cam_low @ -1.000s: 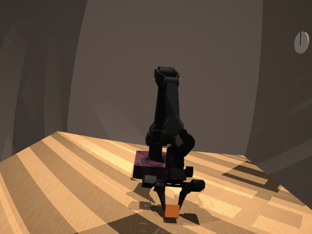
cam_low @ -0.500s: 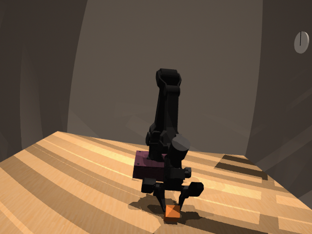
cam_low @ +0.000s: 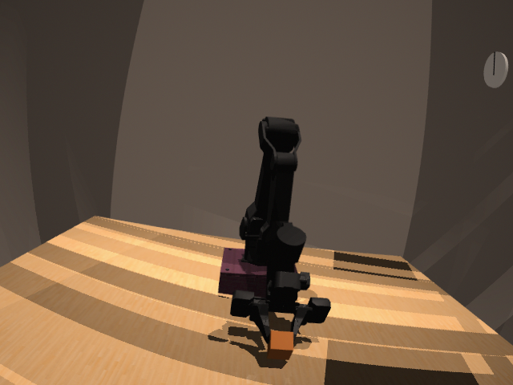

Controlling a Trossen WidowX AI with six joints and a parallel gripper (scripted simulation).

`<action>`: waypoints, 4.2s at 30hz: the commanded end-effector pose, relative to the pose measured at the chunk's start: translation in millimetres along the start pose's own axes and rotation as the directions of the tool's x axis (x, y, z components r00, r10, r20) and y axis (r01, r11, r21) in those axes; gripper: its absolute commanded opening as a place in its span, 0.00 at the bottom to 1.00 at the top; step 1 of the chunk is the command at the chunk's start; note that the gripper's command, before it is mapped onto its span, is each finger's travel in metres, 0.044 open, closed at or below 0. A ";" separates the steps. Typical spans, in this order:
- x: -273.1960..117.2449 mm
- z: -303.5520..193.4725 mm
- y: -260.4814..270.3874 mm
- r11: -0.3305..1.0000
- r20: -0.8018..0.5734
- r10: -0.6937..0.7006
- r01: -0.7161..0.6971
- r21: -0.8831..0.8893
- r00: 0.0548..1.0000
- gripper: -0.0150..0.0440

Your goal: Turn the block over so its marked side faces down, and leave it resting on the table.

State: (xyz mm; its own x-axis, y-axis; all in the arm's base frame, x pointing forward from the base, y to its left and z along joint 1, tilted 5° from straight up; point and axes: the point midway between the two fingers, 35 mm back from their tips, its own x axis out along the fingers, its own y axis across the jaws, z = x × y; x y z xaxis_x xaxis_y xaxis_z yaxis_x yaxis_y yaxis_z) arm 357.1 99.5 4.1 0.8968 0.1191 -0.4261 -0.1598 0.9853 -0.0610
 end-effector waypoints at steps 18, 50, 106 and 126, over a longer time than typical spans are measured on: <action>-2.0 0.2 -0.7 1.000 0.011 -0.003 0.003 -0.003 1.000 0.57; -2.0 0.2 -0.7 1.000 0.011 -0.003 0.003 -0.003 1.000 1.00; -29.5 79.9 1.2 1.000 -0.783 -0.005 0.000 -0.007 0.622 1.00; -6.0 47.2 -0.2 1.000 -0.867 -0.003 0.003 -0.002 0.498 1.00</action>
State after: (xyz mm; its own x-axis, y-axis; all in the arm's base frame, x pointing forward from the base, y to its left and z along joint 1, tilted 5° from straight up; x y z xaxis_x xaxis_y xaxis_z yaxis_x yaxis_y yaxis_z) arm 371.2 104.9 58.8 0.0905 -0.0531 -0.9945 -0.1548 0.9857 -0.0667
